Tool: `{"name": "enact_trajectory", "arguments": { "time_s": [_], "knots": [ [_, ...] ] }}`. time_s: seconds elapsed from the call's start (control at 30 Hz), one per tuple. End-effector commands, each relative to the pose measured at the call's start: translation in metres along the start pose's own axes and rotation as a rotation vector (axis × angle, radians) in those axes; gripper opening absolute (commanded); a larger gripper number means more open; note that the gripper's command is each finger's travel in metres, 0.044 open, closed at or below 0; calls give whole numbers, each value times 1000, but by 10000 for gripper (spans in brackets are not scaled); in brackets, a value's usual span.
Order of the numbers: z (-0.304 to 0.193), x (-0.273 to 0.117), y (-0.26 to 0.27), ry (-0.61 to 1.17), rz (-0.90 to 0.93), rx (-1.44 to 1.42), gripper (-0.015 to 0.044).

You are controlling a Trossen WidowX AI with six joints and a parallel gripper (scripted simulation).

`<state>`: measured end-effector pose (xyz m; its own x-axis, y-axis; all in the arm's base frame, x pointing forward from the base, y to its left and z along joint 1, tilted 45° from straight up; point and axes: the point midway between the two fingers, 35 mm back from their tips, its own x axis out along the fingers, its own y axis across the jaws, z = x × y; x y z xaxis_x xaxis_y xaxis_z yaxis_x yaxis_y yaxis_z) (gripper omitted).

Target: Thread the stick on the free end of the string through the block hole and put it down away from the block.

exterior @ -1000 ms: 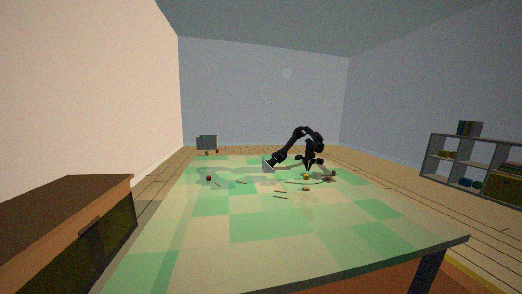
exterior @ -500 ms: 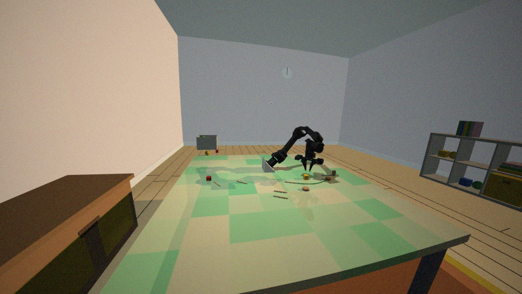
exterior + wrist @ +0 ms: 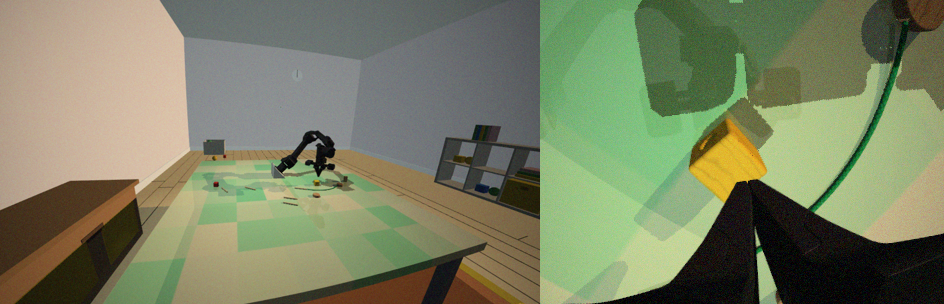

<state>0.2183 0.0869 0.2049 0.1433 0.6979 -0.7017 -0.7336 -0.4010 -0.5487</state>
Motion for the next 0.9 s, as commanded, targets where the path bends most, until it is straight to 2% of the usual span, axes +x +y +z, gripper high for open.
{"name": "enact_trajectory", "arguments": {
  "time_s": [0.0,0.1,0.57,0.87],
  "knots": [
    [0,0,0,0,0,0,0],
    [-5,0,1,2,1,167,79],
    [-49,1,11,18,-2,1728,440],
    [-67,0,17,20,-9,2306,440]
  ]
}}
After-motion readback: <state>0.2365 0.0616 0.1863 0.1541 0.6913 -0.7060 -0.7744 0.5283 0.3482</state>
